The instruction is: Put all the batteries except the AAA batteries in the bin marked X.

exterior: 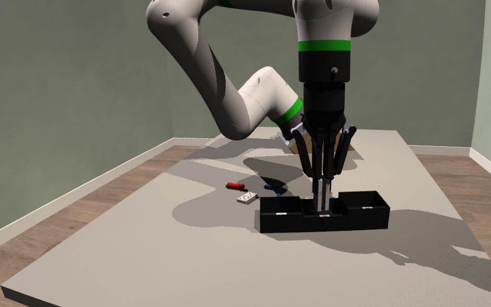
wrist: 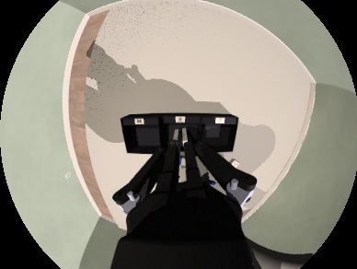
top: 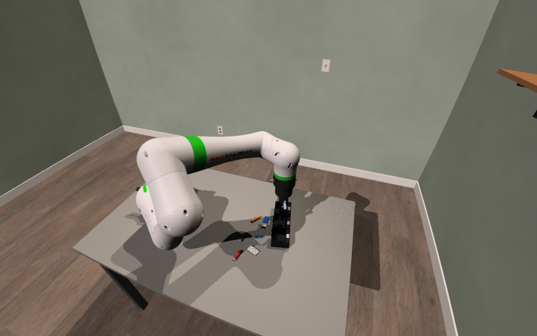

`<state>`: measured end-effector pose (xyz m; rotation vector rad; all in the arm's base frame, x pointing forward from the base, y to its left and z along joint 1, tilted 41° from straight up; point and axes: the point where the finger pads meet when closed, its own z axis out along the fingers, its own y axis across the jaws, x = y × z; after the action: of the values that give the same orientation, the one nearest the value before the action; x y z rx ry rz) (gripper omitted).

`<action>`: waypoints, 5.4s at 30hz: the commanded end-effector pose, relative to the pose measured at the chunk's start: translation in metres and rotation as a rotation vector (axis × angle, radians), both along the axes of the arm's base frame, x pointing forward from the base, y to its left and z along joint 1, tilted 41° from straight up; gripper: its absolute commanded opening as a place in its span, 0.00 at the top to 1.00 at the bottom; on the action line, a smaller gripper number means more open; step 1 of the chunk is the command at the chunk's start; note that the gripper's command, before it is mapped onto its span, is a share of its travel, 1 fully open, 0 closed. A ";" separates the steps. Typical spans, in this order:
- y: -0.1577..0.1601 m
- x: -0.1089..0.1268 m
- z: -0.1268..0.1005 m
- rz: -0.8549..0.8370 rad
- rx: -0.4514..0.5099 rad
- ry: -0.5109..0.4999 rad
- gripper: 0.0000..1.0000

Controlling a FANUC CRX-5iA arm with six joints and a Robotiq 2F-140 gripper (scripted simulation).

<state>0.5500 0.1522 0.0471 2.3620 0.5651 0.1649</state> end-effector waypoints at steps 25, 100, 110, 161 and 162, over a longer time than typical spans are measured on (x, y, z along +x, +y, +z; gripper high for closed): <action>-0.008 0.004 -0.010 0.000 0.000 -0.001 0.95; 0.075 -0.026 -0.008 0.000 0.000 -0.001 0.95; 0.085 -0.029 -0.025 0.000 0.000 -0.001 0.95; 0.053 -0.015 -0.066 0.000 0.000 -0.001 0.95; 0.053 -0.015 -0.066 0.000 0.000 -0.001 0.95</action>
<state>0.5351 0.2044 -0.0186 2.3619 0.5650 0.1653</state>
